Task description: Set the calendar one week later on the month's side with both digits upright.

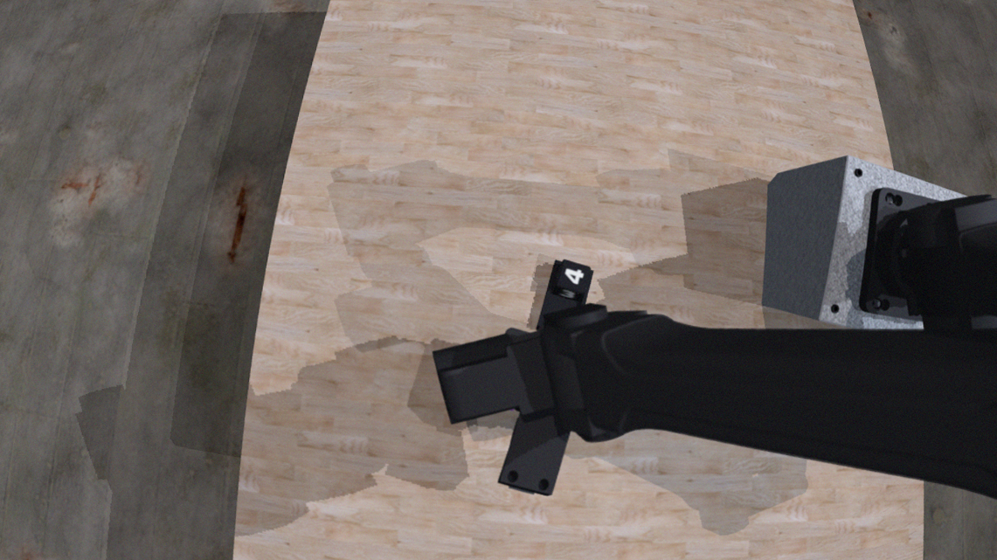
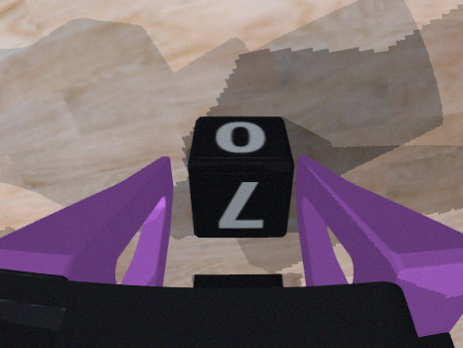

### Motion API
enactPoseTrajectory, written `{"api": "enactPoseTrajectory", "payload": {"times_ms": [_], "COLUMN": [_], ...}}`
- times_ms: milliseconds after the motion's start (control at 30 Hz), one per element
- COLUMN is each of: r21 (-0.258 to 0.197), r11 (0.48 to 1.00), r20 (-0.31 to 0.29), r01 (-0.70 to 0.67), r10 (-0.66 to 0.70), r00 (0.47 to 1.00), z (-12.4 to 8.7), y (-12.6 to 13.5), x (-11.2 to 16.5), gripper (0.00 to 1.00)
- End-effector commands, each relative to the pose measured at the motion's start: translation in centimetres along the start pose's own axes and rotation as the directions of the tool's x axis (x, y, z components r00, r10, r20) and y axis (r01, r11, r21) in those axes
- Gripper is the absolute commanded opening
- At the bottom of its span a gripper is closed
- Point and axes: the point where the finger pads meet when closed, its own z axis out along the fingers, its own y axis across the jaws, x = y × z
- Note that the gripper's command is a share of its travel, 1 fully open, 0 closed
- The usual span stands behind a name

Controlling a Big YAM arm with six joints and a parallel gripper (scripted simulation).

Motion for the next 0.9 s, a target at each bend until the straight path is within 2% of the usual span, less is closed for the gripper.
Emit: {"api": "enactPoseTrajectory", "payload": {"times_ms": [0, 100, 133, 867], "r21": [0.019, 0.019, 0.019, 0.019], "r11": [1.000, 1.000, 1.000, 1.000], "r20": [0.011, 0.011, 0.011, 0.011], "r01": [-0.005, -0.005, -0.005, -0.006], "r10": [0.005, 0.005, 0.005, 0.005], "r00": [1.000, 1.000, 1.000, 1.000], "z": [-0.16, -0.16, -0.16, -0.16], "y": [-0.89, -0.89, -0.89, -0.88], "x": [-0.66, -0.66, -0.66, -0.67], "gripper": [0.45, 0.45, 0.26, 0.26]}}
